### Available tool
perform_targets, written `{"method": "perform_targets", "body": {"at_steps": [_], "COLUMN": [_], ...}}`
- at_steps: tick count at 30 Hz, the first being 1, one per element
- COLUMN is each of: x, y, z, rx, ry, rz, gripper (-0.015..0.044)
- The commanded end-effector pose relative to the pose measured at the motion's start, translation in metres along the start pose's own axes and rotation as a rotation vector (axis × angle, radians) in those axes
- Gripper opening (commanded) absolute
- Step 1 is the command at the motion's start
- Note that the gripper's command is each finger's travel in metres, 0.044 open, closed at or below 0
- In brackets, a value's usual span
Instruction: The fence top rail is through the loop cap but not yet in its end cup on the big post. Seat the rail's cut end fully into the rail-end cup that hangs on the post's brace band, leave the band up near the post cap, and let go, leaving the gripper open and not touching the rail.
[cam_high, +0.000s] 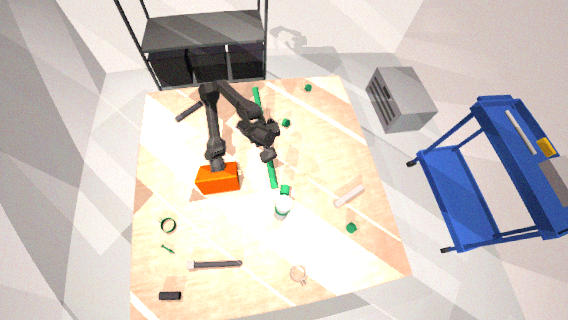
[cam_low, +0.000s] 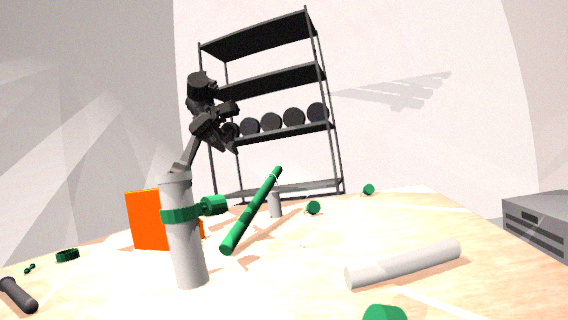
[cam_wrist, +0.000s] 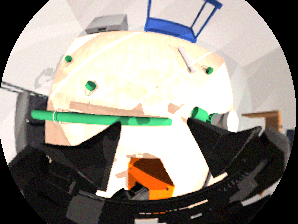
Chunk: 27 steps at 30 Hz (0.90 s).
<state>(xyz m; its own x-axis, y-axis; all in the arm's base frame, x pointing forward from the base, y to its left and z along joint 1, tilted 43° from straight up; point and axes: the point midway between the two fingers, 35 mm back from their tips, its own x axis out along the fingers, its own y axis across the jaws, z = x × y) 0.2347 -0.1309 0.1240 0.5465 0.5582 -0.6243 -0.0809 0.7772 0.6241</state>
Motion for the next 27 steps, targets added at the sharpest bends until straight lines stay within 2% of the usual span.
{"method": "perform_targets", "body": {"at_steps": [1, 12, 24, 27], "x": [0.004, 0.027, 0.027, 0.037], "y": [-0.027, -0.139, -0.141, -0.141], "z": [0.0, -0.016, -0.016, -0.022], "rx": [-0.209, -1.168, -1.182, -1.183], "ry": [0.009, 0.12, 0.122, 0.122], "rz": [-0.027, -0.115, -0.116, -0.116], "gripper": [0.044, 0.044, 0.044, 0.044]}}
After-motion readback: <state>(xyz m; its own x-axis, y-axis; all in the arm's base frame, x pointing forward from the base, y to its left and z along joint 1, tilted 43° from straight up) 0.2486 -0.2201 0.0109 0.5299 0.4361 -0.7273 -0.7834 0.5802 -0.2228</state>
